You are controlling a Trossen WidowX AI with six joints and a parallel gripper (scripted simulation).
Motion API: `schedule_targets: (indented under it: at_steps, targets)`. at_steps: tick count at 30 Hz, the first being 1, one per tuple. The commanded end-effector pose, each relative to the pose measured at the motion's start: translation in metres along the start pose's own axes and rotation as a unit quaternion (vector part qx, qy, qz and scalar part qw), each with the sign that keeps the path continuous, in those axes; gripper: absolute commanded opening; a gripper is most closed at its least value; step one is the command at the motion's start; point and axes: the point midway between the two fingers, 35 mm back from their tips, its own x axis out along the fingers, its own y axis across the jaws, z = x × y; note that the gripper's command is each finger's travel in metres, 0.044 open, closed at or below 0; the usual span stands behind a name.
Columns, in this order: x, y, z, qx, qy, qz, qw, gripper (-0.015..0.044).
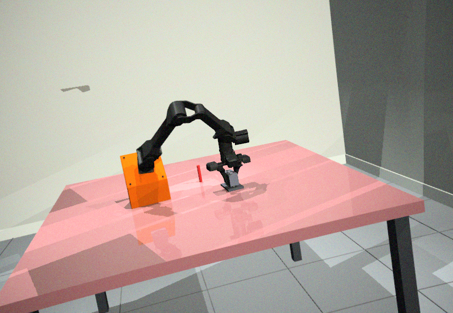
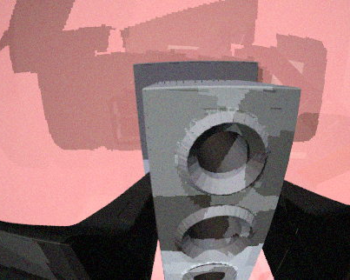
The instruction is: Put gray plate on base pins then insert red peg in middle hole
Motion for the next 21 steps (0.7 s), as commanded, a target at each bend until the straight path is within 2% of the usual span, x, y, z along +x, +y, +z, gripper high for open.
schedule_targets:
  at_steps: [1, 16, 17, 21]
  targets:
    - [-0.0008, 0.0002, 0.0001, 0.001, 0.0, 0.0, 1.0, 0.0026]
    - [-0.0008, 0.0002, 0.0001, 0.001, 0.0, 0.0, 1.0, 0.042]
    - [-0.0008, 0.0002, 0.0001, 0.001, 0.0, 0.0, 1.0, 0.044]
    - [-0.0008, 0.0002, 0.0001, 0.001, 0.0, 0.0, 1.0, 0.044]
